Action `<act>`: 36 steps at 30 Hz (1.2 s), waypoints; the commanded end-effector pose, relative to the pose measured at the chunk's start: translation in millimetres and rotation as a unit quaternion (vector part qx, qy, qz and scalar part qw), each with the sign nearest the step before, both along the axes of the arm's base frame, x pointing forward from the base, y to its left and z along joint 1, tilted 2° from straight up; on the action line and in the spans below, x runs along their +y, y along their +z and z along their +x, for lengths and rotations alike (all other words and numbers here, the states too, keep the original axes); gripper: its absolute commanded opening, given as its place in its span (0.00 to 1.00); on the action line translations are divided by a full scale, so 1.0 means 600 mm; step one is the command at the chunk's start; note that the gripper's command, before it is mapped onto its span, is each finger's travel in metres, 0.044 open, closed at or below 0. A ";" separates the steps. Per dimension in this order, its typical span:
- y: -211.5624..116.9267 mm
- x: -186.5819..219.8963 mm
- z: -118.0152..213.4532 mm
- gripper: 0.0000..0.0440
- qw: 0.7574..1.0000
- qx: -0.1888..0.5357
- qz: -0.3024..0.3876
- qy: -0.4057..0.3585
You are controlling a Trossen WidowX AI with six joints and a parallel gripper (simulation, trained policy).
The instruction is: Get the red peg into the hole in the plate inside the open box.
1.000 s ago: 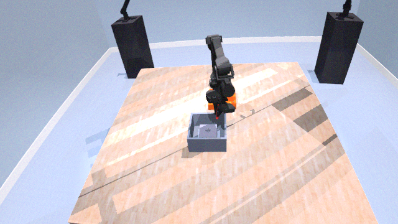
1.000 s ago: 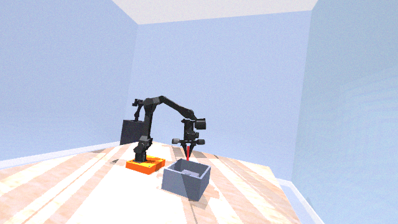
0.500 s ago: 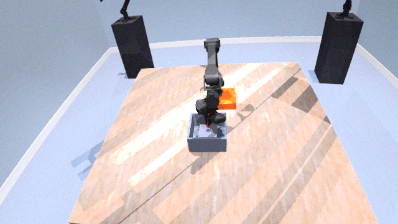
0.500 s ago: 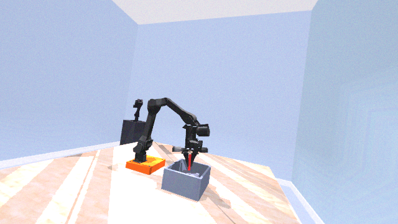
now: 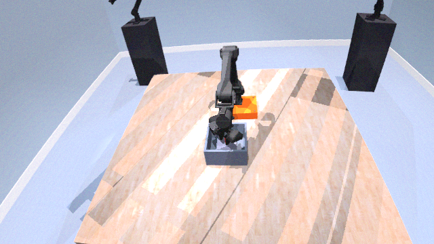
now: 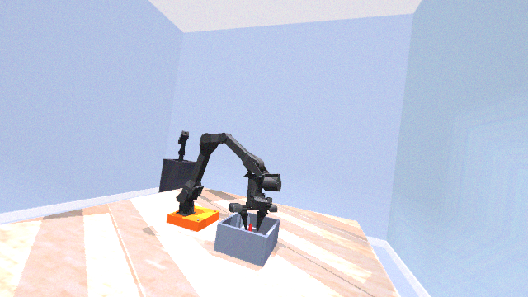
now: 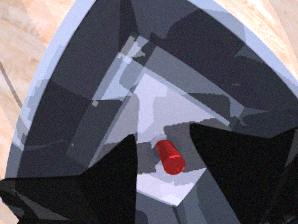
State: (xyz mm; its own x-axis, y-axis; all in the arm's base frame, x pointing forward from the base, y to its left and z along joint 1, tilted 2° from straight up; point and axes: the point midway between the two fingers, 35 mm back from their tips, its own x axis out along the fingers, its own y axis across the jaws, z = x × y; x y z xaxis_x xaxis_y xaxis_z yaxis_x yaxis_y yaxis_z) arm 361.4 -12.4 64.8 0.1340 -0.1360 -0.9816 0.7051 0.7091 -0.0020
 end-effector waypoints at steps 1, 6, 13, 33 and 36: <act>0.013 0.001 0.017 0.61 1.000 -0.007 0.010 0.005; 0.028 0.003 0.043 0.91 1.000 -0.008 0.029 0.007; 0.051 0.014 0.082 1.00 0.998 -0.015 0.061 0.019; 0.092 0.054 0.146 1.00 0.992 -0.056 0.101 0.046; 0.092 0.054 0.147 1.00 0.992 -0.057 0.101 0.047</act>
